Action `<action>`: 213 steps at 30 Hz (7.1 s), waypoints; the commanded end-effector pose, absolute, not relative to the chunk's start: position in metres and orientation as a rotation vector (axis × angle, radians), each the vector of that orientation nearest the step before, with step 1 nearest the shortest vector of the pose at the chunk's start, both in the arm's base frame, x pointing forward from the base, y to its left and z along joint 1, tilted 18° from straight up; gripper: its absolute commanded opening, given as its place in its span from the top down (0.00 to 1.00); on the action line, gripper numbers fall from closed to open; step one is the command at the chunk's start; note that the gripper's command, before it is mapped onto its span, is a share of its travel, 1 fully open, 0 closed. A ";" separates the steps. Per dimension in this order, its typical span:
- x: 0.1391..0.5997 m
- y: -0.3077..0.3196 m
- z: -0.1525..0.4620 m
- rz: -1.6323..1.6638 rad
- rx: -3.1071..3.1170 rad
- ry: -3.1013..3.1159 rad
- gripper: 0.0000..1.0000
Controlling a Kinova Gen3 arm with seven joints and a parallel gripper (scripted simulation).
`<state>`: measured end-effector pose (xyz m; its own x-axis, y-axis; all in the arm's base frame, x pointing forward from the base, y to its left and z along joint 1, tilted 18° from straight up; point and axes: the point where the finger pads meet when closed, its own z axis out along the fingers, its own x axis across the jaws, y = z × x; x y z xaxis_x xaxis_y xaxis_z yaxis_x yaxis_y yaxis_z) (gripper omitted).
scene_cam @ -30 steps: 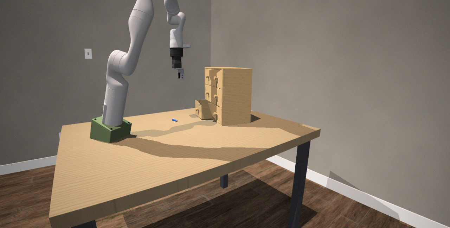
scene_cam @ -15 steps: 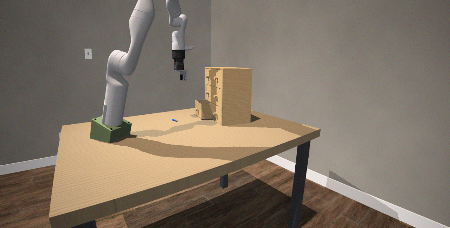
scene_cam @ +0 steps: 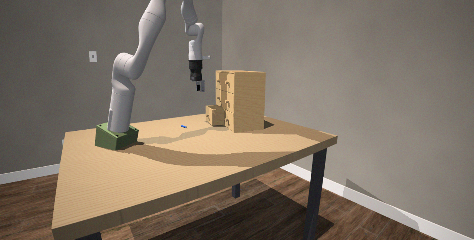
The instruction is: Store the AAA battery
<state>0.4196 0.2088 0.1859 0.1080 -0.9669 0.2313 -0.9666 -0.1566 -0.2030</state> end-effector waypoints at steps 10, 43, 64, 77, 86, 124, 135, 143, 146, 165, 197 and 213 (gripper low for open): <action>0.456 0.194 0.159 -0.490 -2.433 1.957 0.00; 0.471 0.190 0.150 -0.490 -2.479 1.903 0.00; 0.471 0.190 0.150 -0.490 -2.479 1.903 0.00; 0.471 0.190 0.150 -0.490 -2.479 1.903 0.00; 0.471 0.190 0.150 -0.490 -2.479 1.903 0.00; 0.471 0.190 0.150 -0.490 -2.479 1.903 0.00; 0.471 0.190 0.150 -0.490 -2.479 1.903 0.00; 0.471 0.190 0.150 -0.490 -2.479 1.903 0.00; 0.471 0.190 0.150 -0.490 -2.479 1.903 0.00; 0.471 0.190 0.150 -0.490 -2.479 1.903 0.00; 0.471 0.190 0.150 -0.490 -2.479 1.903 0.00; 0.471 0.190 0.150 -0.490 -2.479 1.903 0.00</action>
<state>0.4709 0.1894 0.1492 0.2283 -0.9392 0.2565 -0.9465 -0.2759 -0.1677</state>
